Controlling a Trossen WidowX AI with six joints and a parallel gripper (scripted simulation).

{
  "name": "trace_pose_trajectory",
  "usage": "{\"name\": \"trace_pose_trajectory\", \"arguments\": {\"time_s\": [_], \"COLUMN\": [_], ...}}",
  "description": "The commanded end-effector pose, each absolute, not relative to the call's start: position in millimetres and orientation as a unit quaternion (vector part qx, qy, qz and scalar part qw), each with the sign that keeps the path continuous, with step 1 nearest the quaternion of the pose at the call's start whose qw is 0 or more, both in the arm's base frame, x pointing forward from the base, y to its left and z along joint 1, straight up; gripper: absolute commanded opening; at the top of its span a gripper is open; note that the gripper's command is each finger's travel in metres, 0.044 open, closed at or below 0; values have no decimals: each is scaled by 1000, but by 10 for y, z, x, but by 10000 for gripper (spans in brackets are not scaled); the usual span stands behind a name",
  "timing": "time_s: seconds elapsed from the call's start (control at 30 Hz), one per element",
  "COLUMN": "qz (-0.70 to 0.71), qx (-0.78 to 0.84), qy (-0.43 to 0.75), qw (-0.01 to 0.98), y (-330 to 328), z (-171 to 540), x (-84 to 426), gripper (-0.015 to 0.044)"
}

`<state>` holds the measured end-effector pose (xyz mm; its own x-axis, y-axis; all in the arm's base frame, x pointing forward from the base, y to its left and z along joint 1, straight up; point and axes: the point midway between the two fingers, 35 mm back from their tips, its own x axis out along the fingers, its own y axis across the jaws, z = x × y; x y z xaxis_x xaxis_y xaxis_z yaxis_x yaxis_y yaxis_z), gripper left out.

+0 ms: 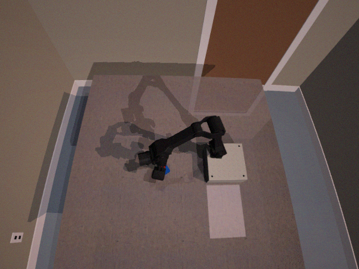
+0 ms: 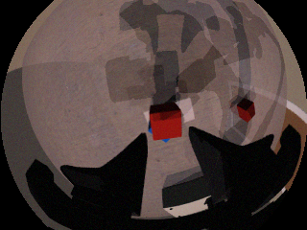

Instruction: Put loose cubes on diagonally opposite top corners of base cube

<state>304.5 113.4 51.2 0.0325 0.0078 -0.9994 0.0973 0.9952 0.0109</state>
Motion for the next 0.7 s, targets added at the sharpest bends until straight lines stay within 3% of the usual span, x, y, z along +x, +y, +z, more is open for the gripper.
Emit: {"name": "trace_pose_trajectory", "arguments": {"time_s": [0.0,0.07,0.67], "qz": [-30,-21,110], "qx": [36,26,-119], "qy": [695,695,688], "qw": [718,718,708], "y": [1120,1003,-489], "z": [515,542,880], "x": [3047,3060,2796], "gripper": [231,265,265]}}
